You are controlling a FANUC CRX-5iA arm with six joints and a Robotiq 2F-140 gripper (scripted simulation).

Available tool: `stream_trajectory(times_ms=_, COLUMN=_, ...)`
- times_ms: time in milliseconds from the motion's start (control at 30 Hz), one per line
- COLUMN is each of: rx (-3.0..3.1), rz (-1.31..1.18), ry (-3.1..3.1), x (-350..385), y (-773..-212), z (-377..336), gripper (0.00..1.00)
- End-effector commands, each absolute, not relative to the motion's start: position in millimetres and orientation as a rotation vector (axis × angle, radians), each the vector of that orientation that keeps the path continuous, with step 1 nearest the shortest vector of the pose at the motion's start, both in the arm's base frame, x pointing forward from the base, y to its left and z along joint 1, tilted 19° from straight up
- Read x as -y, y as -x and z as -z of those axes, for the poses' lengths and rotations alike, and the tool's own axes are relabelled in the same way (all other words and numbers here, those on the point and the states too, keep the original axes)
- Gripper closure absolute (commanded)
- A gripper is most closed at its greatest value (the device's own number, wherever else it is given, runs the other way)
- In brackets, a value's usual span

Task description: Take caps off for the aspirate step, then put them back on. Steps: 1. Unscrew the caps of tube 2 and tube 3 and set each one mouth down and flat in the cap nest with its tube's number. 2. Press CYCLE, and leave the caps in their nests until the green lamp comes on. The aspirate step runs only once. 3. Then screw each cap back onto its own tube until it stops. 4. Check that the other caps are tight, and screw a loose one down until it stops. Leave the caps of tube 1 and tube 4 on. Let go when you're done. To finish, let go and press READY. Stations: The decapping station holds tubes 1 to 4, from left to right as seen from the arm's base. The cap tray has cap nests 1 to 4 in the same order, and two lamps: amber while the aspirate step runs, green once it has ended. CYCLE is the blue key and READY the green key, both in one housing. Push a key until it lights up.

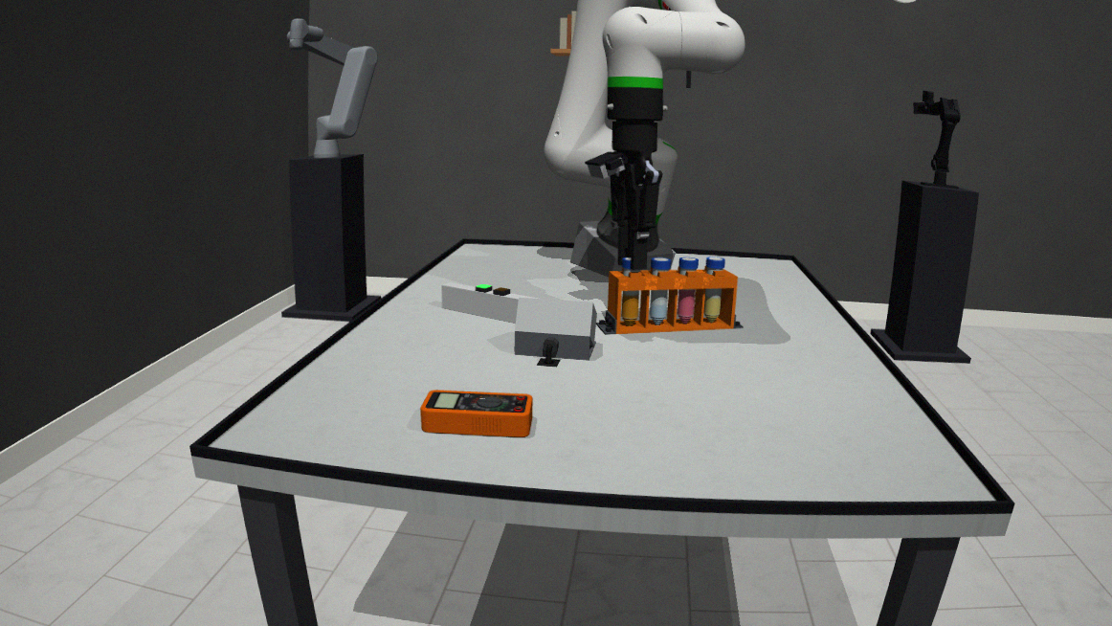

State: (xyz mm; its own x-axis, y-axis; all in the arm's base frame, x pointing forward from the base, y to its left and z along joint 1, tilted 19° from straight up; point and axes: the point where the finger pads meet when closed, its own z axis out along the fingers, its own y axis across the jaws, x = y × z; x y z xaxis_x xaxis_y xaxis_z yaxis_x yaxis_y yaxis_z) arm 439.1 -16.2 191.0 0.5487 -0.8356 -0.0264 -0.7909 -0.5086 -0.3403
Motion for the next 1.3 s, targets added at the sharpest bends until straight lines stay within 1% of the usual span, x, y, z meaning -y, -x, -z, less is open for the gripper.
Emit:
stream_trajectory(times_ms=0, rx=-1.643, rz=0.159, ry=2.285, x=16.1, y=-439.5, z=-191.9, gripper=0.7)
stream_trajectory(times_ms=133, rx=-1.859, rz=0.112, ry=2.104, x=16.2, y=-439.5, z=-191.9, gripper=0.7)
stream_trajectory(times_ms=200, rx=-1.859, rz=0.112, ry=2.104, x=16.2, y=-439.5, z=-191.9, gripper=0.7)
stream_trajectory(times_ms=433, rx=-2.189, rz=0.029, ry=1.748, x=16.1, y=-439.5, z=-191.8, gripper=0.7)
stream_trajectory(times_ms=667, rx=-2.189, rz=0.029, ry=1.748, x=16.1, y=-439.6, z=-191.7, gripper=0.7)
stream_trajectory(times_ms=700, rx=-2.189, rz=0.029, ry=1.748, x=15.9, y=-439.7, z=-191.0, gripper=0.59)
stream_trajectory(times_ms=1100, rx=-2.189, rz=0.029, ry=1.747, x=15.9, y=-439.7, z=-191.1, gripper=0.59)
stream_trajectory(times_ms=1200, rx=-1.957, rz=0.089, ry=2.01, x=16.0, y=-439.6, z=-191.5, gripper=0.59)
stream_trajectory(times_ms=1267, rx=-1.886, rz=0.106, ry=2.079, x=16.0, y=-439.6, z=-191.5, gripper=0.59)
